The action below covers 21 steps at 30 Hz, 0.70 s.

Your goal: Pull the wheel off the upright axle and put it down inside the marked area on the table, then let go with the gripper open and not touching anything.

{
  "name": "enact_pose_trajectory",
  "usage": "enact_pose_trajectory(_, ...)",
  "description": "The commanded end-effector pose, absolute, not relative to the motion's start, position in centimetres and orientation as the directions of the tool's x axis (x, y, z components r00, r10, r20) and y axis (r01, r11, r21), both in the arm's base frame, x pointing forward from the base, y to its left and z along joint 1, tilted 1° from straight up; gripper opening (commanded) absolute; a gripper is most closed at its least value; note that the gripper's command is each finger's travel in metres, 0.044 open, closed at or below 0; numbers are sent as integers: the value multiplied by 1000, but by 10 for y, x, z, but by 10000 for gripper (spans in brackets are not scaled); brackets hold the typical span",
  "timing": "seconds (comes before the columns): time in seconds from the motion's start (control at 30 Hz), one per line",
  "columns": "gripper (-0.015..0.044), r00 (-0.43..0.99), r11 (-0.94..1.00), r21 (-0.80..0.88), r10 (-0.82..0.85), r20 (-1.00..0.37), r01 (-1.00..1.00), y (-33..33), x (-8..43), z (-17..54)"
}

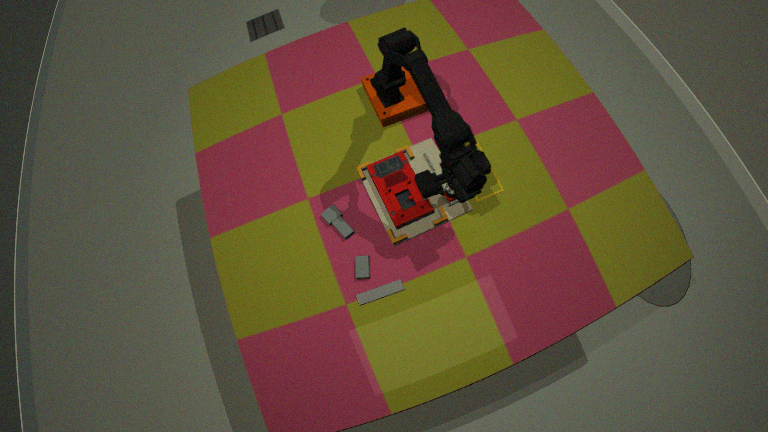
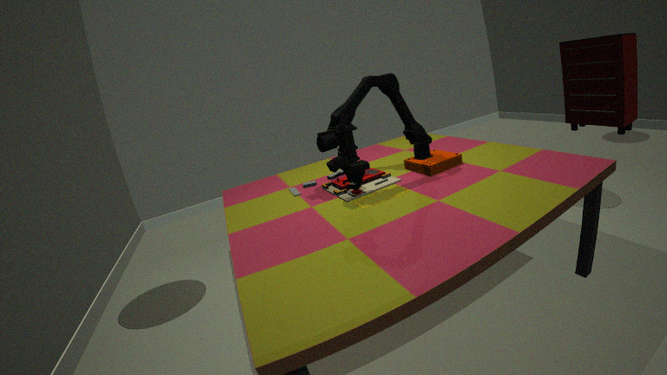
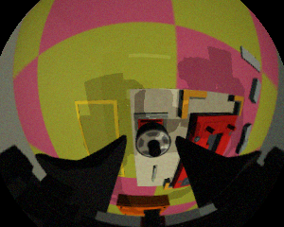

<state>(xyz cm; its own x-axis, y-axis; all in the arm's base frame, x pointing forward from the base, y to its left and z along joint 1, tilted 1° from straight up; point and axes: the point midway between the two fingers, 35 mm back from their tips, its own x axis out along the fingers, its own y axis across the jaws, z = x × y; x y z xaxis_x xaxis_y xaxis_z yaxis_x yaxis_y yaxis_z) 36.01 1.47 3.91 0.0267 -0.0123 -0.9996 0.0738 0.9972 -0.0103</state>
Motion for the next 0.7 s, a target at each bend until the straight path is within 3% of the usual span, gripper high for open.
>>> enact_pose_trajectory(0.0,274,27,997,-10,-12,-1000,74,15,360,39)
enact_pose_trajectory(0.07,221,27,997,-10,-12,-1000,74,15,360,39)
enact_pose_trajectory(0.4,155,27,997,-10,-12,-1000,74,15,360,39)
enact_pose_trajectory(0.6,0,27,997,-10,-12,-1000,74,15,360,40)
enact_pose_trajectory(0.67,0,27,997,-11,-13,-1000,74,15,360,41)
